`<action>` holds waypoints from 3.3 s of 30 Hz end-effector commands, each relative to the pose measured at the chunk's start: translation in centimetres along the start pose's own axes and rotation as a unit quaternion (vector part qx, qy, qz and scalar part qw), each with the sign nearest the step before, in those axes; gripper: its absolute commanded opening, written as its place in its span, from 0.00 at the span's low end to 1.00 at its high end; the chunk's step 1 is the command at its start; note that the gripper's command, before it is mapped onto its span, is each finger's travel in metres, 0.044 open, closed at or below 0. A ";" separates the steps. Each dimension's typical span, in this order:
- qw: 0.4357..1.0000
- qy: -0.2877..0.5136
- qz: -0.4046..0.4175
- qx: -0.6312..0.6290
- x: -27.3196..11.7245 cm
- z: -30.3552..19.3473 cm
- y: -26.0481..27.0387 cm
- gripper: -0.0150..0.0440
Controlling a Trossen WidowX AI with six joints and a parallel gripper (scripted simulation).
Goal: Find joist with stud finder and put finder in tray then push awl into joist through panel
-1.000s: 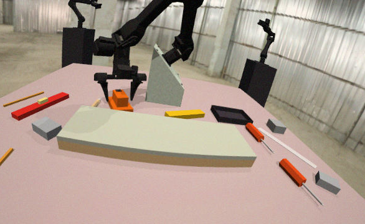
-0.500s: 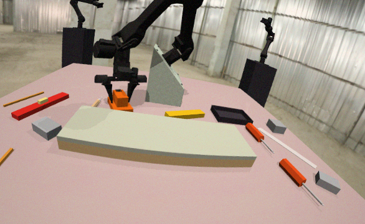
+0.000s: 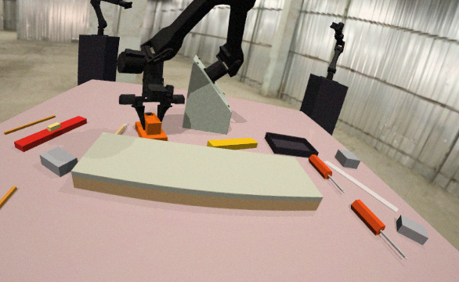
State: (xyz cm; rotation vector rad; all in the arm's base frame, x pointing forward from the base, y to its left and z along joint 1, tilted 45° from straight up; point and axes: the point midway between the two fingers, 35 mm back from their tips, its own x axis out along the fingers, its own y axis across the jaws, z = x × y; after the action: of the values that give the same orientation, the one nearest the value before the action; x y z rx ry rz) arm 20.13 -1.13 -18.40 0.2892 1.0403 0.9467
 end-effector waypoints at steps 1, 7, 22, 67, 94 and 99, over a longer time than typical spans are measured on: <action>1.000 -0.001 0.000 0.002 0.0 0.0 0.0 0.54; 1.000 0.000 -0.002 0.003 -1.3 0.5 -0.3 0.31; 1.000 0.000 -0.002 0.003 -9.9 2.7 -0.1 0.25; 0.977 -0.004 -0.060 0.205 -7.7 17.0 -12.2 0.25; 0.977 -0.004 -0.059 0.205 -2.5 15.7 -12.4 0.25; 0.977 -0.004 -0.059 0.205 -1.7 15.4 -12.3 0.25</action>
State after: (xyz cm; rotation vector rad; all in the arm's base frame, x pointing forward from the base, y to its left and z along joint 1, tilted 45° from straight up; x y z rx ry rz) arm 39.23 -6.77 -16.70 0.5573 1.2320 0.6213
